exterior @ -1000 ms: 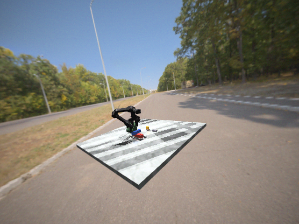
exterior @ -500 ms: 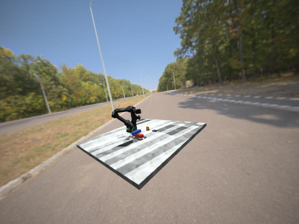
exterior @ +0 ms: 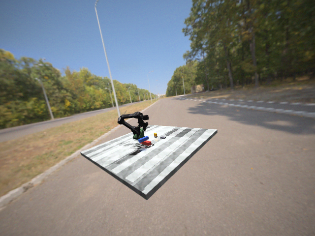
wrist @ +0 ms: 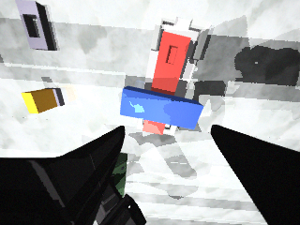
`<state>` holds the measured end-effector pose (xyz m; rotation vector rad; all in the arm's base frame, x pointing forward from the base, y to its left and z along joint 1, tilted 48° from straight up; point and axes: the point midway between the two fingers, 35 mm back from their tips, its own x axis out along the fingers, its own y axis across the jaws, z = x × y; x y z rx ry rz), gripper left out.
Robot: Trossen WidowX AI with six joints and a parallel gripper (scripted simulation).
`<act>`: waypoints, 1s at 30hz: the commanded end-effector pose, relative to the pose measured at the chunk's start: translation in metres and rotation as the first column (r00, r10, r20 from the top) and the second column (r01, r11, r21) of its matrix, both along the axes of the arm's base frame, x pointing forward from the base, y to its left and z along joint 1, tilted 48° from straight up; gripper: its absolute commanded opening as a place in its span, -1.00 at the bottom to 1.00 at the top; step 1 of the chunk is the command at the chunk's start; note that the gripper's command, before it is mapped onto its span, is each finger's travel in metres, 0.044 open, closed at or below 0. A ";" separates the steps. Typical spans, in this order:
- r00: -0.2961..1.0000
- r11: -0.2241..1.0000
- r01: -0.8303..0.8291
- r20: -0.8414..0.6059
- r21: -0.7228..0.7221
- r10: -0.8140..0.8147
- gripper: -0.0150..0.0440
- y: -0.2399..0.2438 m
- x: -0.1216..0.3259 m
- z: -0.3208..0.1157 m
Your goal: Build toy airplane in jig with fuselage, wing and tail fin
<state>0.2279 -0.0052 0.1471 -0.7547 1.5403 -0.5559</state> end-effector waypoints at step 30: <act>0.998 0.999 0.046 0.049 0.021 -0.047 1.00 0.168 -0.027 -0.178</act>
